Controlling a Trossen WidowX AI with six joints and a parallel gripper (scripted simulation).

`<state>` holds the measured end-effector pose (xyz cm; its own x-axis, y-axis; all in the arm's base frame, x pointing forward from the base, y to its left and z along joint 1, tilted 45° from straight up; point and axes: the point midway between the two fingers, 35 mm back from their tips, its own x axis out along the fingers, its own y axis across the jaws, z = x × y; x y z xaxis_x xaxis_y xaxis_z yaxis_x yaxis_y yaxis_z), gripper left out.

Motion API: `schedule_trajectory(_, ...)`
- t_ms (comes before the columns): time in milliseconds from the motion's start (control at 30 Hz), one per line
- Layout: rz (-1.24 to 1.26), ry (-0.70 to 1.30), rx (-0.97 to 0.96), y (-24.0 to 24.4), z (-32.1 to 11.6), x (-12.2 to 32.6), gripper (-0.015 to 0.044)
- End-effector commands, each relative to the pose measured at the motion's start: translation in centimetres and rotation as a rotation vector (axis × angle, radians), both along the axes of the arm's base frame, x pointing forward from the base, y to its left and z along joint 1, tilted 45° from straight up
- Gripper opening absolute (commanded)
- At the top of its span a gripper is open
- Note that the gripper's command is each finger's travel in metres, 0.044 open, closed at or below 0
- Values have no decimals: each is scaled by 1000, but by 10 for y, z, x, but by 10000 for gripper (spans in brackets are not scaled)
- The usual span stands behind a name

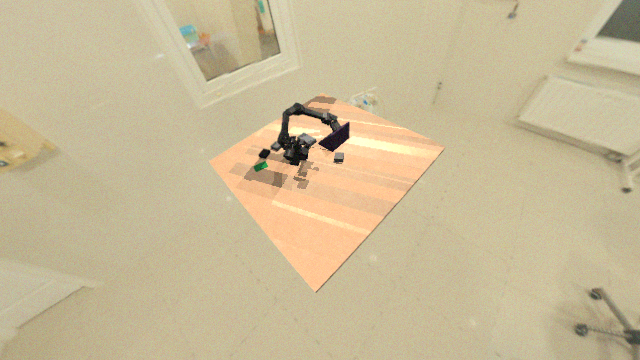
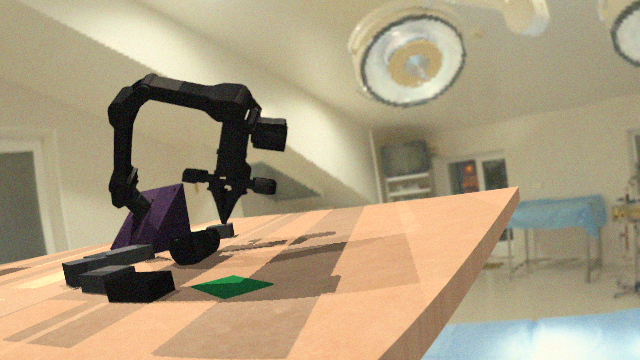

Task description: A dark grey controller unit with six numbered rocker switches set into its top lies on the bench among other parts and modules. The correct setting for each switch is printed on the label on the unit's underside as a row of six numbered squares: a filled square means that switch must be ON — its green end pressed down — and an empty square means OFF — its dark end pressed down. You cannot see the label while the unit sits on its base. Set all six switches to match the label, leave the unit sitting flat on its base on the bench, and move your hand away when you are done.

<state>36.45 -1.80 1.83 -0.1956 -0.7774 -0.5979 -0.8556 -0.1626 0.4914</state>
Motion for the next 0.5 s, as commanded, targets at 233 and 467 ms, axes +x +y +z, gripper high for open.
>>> schedule_trajectory(233, 121, -100, 96, 2, 26, -27, 0)
schedule_trajectory(467, 196, -157, 139, 1, 35, -45, 0)
